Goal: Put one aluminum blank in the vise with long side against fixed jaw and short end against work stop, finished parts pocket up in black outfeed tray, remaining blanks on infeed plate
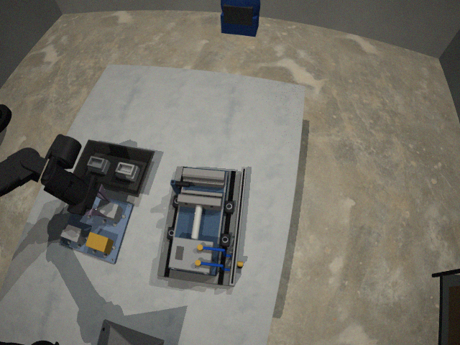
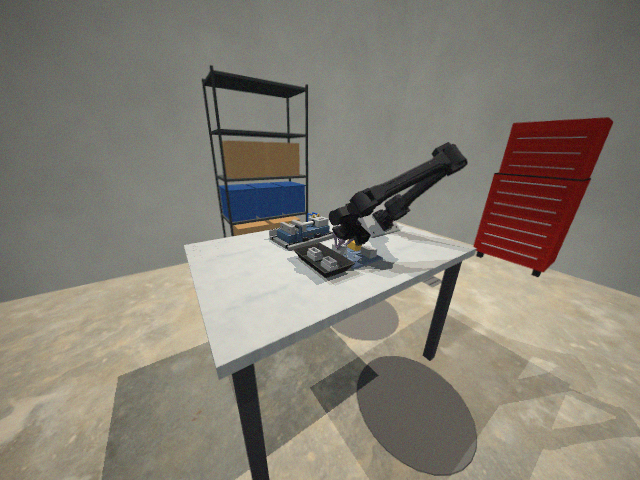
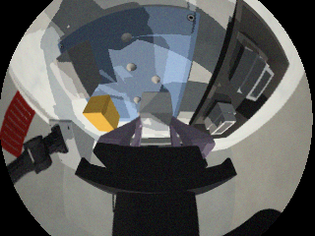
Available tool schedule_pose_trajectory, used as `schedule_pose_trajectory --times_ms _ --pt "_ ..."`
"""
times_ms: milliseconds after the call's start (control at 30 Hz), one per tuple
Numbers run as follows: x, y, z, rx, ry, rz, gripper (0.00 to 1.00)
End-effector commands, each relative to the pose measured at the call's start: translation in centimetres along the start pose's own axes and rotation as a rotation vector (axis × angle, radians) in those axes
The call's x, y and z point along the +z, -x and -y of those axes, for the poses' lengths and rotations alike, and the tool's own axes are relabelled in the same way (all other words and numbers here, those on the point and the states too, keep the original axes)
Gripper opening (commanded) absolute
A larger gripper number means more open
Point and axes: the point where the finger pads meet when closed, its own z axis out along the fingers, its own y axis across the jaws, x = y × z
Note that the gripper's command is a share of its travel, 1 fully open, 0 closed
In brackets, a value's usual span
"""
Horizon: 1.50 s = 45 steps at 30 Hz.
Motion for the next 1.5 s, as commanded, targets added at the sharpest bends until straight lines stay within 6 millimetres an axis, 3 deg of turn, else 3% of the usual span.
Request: schedule_pose_trajectory --times_ms 0,933,967,1467 --pt "-0.74 0.15 0.94 0.0 -0.028 -0.003 0.0" --pt "-0.81 0.16 0.96 0.0 -0.029 -0.003 0.0" --pt "-0.81 0.16 0.96 0.0 -0.029 -0.003 0.64" --pt "-0.82 0.18 0.96 -0.001 -0.029 -0.002 0.64"
